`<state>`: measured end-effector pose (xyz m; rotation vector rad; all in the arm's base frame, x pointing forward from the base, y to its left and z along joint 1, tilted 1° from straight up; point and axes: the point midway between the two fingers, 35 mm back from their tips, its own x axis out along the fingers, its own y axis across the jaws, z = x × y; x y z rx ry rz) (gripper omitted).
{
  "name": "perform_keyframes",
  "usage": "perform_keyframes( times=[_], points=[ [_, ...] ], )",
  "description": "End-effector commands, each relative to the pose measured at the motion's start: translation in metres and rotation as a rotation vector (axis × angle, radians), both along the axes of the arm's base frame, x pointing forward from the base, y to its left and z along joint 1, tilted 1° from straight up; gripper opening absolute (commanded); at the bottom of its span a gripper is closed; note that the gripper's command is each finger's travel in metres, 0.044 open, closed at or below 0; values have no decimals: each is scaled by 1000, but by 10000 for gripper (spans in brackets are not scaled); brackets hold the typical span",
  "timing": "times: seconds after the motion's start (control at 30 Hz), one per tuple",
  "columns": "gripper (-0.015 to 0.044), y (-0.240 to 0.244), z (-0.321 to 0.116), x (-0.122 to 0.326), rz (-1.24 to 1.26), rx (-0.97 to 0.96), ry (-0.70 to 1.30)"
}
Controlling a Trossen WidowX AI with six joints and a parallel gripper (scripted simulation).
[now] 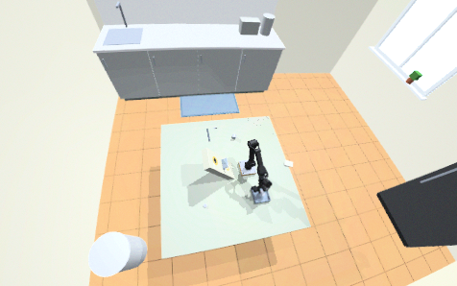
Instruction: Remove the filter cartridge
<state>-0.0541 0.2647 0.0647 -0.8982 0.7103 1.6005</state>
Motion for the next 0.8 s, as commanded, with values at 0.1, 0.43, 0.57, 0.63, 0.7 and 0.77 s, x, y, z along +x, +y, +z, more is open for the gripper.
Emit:
perform_keyframes(
  times=[0.1,0.43,0.57,0.63,0.7,0.77],
  points=[
    [0,-1,-18,1,-1,3,-1],
    [263,-3,-15,1,-1,-7,-1],
    [368,-3,-15,1,-1,-7,-1],
    [420,-3,-15,1,-1,-7,-1],
    [440,-3,-15,1,-1,-7,-1],
    [440,-2,-13,1,-1,-7,-1]
  ],
)
